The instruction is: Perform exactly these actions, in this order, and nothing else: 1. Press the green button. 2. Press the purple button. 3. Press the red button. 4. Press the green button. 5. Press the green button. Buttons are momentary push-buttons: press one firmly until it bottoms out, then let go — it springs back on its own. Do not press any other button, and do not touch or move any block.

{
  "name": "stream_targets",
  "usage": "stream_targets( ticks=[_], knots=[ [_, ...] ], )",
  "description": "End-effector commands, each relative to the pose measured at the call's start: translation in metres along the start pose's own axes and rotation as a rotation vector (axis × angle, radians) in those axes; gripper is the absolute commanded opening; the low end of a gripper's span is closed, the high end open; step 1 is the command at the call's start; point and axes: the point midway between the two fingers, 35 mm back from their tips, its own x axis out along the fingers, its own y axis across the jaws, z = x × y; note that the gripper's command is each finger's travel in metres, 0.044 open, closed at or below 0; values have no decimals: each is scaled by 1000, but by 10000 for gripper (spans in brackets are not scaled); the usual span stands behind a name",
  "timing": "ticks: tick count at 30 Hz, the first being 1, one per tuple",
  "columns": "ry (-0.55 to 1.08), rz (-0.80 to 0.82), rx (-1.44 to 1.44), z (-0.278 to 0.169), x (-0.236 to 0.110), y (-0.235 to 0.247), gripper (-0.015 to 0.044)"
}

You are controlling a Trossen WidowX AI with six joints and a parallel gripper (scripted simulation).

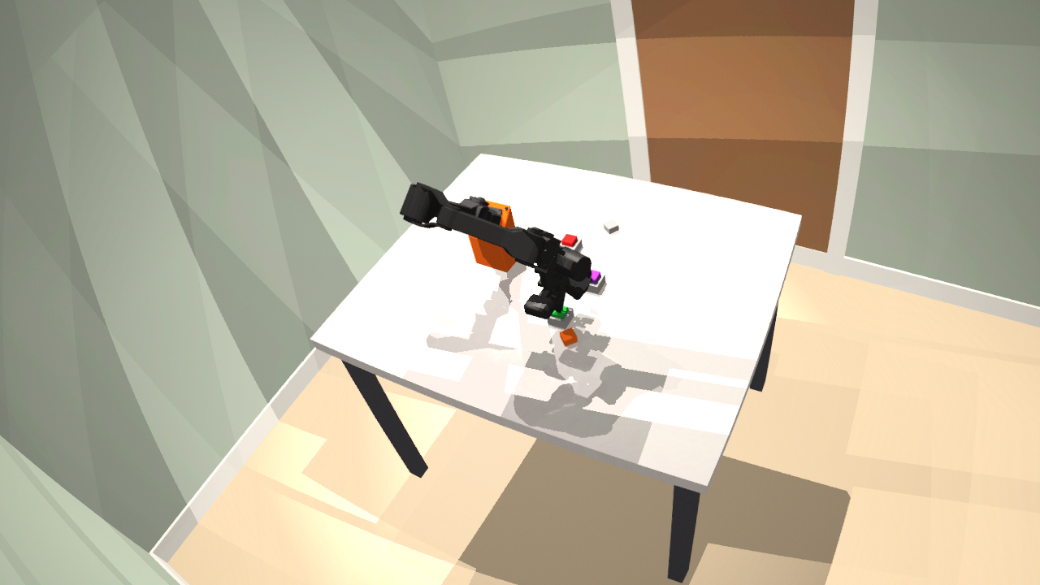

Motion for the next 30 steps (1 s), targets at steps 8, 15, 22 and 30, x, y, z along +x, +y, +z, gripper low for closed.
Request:
stream_targets(
  ticks=[8, 15, 22, 30],
  knots=[
    [5, 6, -6, -1, -31, 1, 20],
    [5, 8, -6, -1, -92, 1, 20],
    [4, 12, -6, 4, -93, 11, 20],
    [4, 15, -5, 23, -94, 132, 20]
  ],
)
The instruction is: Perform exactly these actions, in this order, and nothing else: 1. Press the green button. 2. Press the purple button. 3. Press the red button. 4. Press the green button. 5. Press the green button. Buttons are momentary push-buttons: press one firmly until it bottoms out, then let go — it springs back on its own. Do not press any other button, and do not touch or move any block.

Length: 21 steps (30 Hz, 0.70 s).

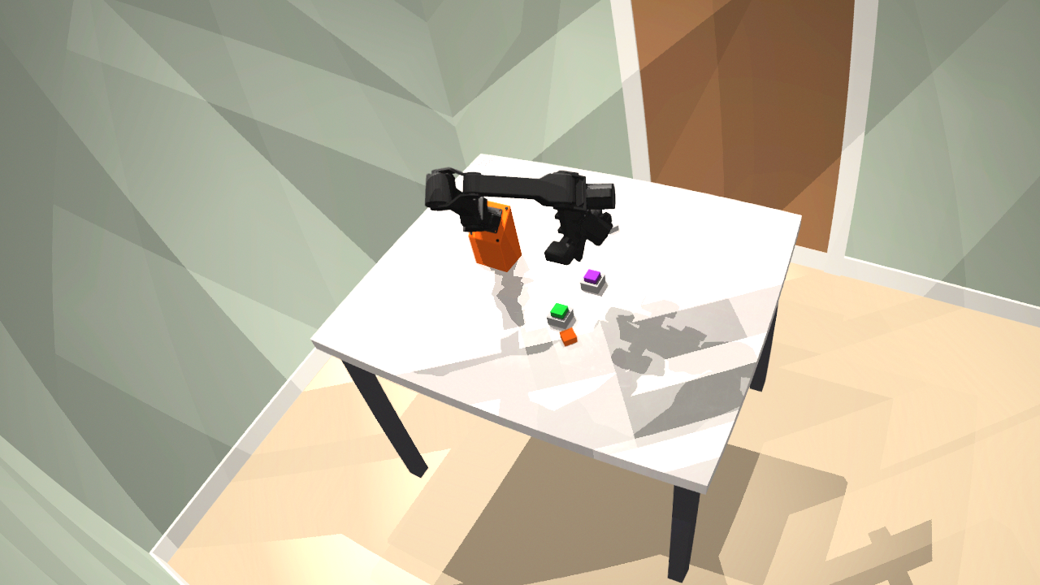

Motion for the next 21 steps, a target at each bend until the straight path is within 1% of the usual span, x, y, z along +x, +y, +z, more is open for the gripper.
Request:
stream_targets(
  ticks=[1, 7, 8, 11, 12, 21],
  knots=[
    [10, -9, -4, -1, 2, 49, 20],
    [10, -8, -5, -1, 5, 49, 20],
    [10, -8, -5, 0, 13, 49, 20],
    [9, -10, -4, -1, 55, 48, 20],
    [10, -11, -4, -1, 62, 48, 20],
    [10, -11, -4, -1, 68, 47, 20]
  ],
)
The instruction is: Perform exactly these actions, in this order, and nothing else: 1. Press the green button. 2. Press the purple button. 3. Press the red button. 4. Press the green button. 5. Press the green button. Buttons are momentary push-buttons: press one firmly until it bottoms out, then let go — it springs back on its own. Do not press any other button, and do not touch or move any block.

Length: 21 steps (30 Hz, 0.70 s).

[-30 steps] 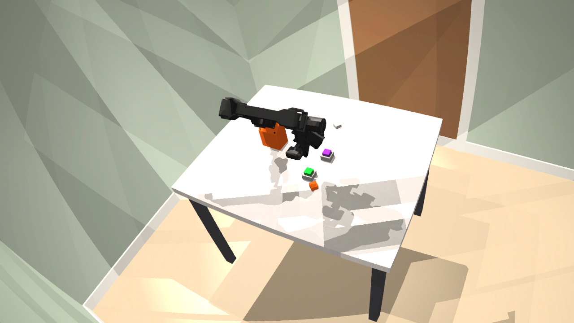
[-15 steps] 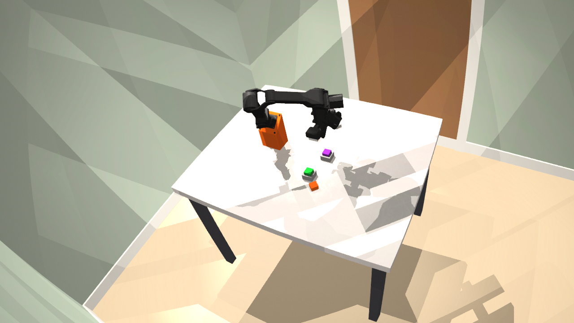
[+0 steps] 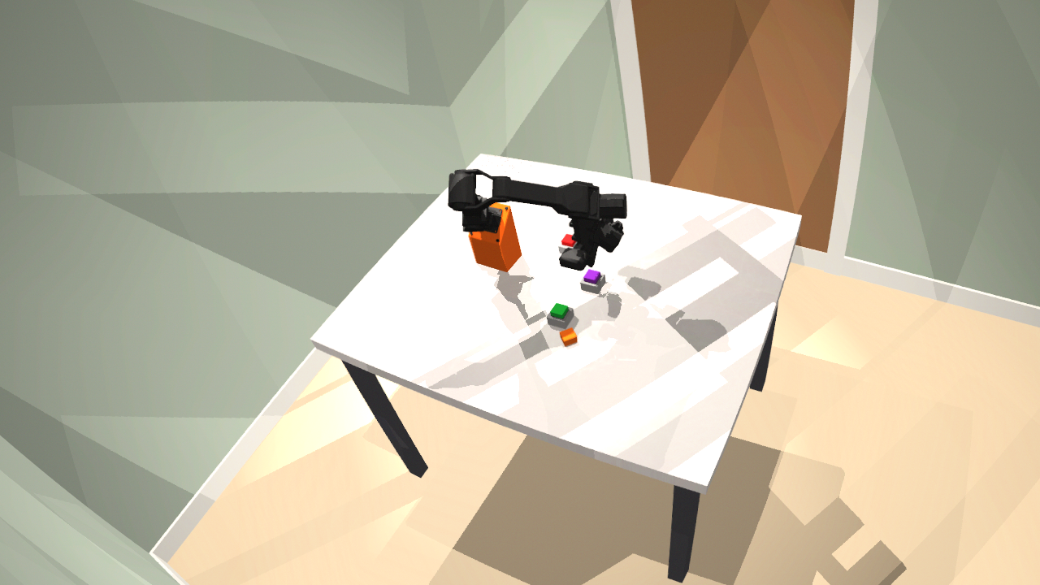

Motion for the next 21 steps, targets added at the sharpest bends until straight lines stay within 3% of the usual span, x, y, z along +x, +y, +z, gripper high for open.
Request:
stream_targets(
  ticks=[1, 21],
  knots=[
    [5, -5, -5, -2, 9, -1, 20],
    [6, -6, -5, -2, 37, -1, 20]
  ],
)
